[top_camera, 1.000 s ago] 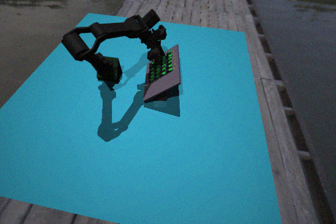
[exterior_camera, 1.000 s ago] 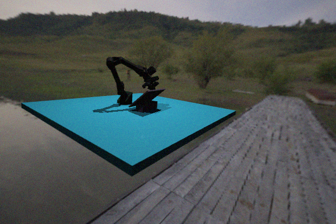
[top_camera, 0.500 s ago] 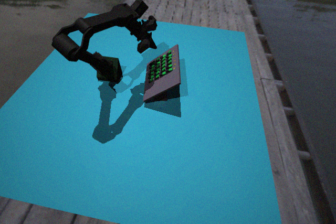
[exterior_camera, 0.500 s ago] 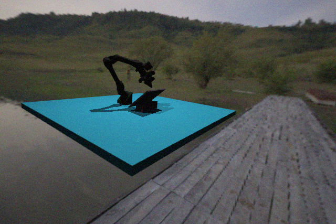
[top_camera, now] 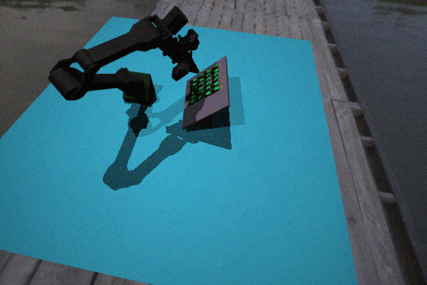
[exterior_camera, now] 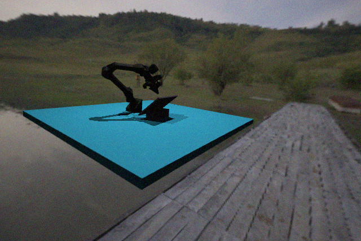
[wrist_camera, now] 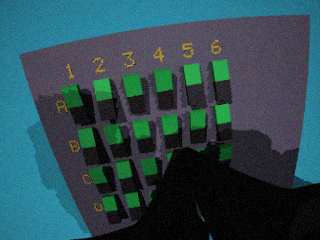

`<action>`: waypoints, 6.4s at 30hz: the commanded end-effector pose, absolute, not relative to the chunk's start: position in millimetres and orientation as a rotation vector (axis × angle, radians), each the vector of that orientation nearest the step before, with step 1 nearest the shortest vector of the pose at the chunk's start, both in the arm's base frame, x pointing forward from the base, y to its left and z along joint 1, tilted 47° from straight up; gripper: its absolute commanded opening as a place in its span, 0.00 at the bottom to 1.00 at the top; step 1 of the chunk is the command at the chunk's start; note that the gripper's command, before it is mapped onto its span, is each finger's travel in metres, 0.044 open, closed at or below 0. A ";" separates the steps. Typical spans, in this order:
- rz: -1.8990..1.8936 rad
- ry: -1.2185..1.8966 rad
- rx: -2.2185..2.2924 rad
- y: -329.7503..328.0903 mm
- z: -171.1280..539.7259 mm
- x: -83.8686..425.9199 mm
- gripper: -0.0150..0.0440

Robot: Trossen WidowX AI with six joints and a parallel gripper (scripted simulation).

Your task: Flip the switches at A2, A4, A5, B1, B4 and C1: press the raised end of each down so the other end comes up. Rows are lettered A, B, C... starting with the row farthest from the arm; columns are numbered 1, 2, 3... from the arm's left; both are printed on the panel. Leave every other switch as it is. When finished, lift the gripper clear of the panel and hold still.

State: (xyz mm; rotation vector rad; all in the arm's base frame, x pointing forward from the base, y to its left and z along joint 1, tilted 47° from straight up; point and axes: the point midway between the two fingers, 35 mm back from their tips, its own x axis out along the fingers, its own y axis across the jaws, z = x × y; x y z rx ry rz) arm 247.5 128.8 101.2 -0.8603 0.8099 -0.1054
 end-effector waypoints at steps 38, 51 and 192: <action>-0.117 0.837 -0.869 101.2 67.3 287.4 0.25; -0.117 0.837 -0.869 101.2 67.3 287.4 0.25; -0.115 0.838 -0.865 126.8 -2.6 242.3 0.25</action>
